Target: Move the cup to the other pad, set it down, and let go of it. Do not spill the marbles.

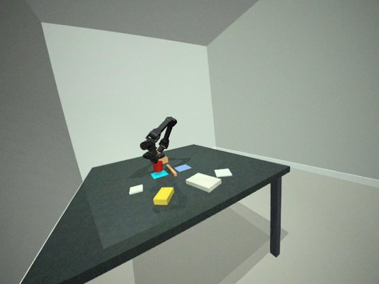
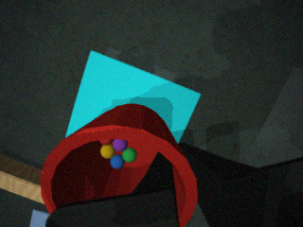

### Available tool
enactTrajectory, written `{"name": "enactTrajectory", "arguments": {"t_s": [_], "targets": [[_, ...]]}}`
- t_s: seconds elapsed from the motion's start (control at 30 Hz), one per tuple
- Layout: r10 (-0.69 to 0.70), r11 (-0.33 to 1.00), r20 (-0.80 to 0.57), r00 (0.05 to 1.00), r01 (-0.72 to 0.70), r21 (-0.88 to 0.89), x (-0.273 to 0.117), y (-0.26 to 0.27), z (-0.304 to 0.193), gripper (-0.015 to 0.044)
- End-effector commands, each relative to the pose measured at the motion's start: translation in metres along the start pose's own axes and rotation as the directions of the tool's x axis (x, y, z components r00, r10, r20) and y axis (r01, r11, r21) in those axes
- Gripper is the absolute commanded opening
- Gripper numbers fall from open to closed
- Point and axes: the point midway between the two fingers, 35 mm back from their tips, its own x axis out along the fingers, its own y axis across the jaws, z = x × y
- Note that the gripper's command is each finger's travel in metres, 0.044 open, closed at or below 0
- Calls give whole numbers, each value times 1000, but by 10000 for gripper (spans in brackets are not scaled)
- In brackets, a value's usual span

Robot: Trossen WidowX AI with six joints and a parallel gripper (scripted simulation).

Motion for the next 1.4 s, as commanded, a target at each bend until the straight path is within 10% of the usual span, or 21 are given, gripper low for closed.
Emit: {"name": "enactTrajectory", "arguments": {"t_s": [0.0, 0.7, 0.87, 1.37], "targets": [[5, 1000, 0, 1000, -5, 4, 6, 0, 0, 0], [0, 1000, -1, 1000, 0, 0, 18, -1, 0, 0], [0, 1000, -1, 1000, 0, 0, 18, -1, 0, 128], [1, 1000, 0, 1000, -1, 1, 3, -1, 1, 128]]}}
